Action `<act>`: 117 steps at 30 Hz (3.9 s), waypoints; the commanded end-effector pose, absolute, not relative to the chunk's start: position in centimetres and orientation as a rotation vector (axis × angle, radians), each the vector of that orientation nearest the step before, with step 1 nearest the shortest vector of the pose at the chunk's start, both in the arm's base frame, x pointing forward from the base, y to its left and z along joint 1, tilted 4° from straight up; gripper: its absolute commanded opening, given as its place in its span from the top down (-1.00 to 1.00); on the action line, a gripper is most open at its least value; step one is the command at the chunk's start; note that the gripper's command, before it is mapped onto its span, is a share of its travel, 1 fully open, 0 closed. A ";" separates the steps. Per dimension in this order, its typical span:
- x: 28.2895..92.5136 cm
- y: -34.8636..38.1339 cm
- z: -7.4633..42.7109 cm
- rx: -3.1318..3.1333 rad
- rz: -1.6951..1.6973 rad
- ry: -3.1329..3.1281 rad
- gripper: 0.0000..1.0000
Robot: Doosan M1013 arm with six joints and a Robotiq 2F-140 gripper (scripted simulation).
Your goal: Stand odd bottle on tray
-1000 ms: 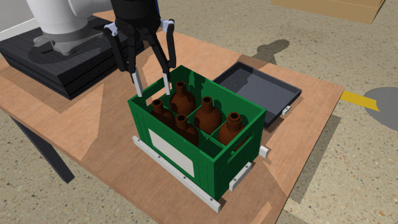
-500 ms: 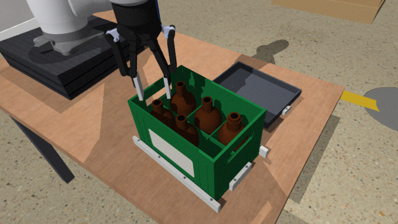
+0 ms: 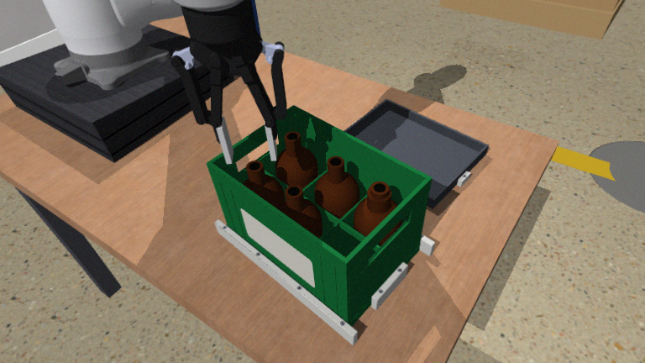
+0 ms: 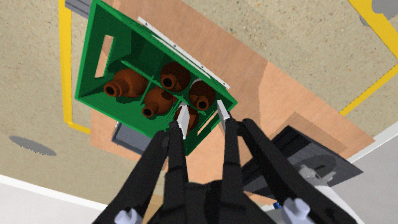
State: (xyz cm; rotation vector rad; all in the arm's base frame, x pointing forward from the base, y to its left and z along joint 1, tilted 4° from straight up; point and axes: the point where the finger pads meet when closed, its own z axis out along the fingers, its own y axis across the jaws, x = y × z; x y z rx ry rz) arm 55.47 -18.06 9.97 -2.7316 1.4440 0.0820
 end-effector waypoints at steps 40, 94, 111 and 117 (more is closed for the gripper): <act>55.5 -18.1 9.9 -2.731 0.082 1.444 0.24; 55.4 -17.8 5.9 -2.731 0.082 1.444 0.24; 55.4 -17.8 5.8 -2.731 0.082 1.444 0.24; 55.4 -17.8 5.8 -2.731 0.082 1.444 0.24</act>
